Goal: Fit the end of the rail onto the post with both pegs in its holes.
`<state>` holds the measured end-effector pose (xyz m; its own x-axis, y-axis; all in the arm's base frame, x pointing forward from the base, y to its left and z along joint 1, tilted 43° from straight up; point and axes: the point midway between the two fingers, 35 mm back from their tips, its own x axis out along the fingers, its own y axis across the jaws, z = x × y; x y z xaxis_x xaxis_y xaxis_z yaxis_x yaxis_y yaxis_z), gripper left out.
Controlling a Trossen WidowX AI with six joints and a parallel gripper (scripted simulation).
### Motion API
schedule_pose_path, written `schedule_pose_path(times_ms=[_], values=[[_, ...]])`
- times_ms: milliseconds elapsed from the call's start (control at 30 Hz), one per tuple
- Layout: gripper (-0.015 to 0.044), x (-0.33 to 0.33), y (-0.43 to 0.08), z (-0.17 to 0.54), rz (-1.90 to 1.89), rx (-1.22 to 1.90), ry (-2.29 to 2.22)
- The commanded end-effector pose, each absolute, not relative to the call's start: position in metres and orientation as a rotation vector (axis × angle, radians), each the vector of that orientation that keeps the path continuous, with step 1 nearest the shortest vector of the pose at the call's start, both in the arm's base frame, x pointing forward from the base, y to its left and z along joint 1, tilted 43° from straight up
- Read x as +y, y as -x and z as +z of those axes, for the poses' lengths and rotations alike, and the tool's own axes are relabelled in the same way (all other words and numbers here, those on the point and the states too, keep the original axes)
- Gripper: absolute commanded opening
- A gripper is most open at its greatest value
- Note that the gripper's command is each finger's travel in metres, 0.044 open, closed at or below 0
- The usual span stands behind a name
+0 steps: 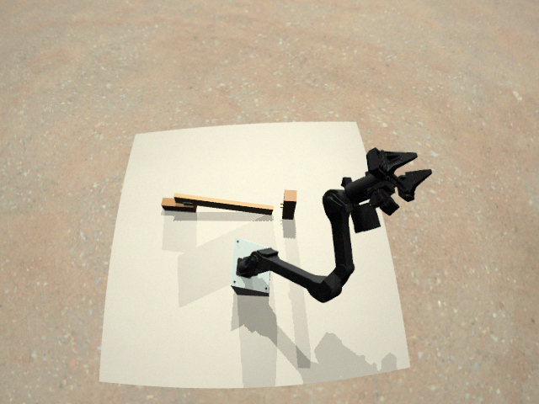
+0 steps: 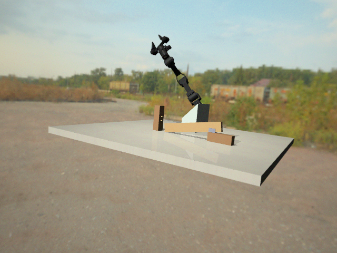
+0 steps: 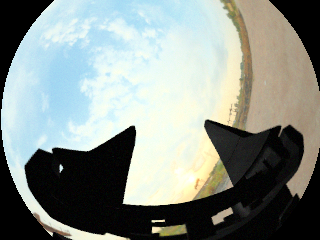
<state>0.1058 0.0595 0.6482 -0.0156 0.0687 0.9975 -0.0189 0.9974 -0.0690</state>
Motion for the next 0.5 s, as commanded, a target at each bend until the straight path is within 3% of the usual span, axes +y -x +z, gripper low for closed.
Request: schedule_pose_path(times_ms=[0,133,467], values=[[0.0426,0.06,-0.107,0.648,0.069,-1.581,0.041],[0.044,0.069,-0.14,0.642,0.056,-1.478,0.092],[0.044,0.1,-0.296,0.57,0.0,-0.957,0.343]])
